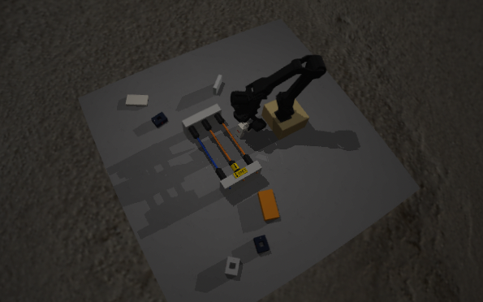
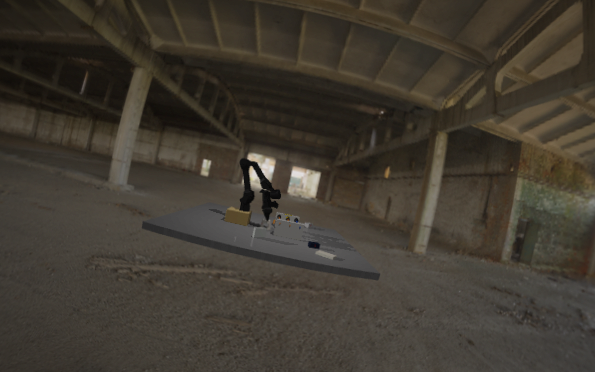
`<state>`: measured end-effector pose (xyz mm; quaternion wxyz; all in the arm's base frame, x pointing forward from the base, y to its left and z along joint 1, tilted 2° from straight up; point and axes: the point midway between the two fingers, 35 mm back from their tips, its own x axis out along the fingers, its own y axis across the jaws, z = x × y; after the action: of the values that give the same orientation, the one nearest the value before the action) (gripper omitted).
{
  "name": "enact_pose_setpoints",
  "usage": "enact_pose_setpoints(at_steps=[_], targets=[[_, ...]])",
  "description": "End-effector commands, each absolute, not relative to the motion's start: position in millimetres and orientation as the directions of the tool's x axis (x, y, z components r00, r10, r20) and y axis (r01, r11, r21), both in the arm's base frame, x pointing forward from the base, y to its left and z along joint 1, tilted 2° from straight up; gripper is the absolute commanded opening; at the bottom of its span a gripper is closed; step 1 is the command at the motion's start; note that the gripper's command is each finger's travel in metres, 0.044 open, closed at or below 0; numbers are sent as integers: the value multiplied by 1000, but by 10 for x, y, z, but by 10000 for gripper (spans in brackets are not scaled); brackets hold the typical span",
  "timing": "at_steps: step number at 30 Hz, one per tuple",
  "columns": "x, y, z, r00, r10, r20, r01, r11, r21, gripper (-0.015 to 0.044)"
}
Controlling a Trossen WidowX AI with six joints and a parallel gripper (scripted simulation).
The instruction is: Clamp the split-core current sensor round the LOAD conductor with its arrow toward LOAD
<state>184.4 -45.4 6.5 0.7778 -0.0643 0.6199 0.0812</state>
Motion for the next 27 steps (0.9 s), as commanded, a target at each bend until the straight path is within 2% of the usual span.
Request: enact_pose_setpoints(at_steps=[1, 8, 10, 15, 22, 26, 27], targets=[[1803, -481, 366, 231, 45, -972, -212, 977, -5, 328], [1727, -481, 570, 230, 46, -972, -201, 980, -1, 320], [1737, -479, 574, 211, 44, -976, -92, 995, 25, 320], [1780, -470, 586, 140, 35, -989, 340, 937, 81, 320], [1850, -455, 596, 42, 12, -999, 822, 567, 41, 320], [1893, -445, 597, -10, -6, -1000, 963, 269, -12, 320], [1893, -445, 594, -10, -6, -1000, 963, 268, -12, 320]])
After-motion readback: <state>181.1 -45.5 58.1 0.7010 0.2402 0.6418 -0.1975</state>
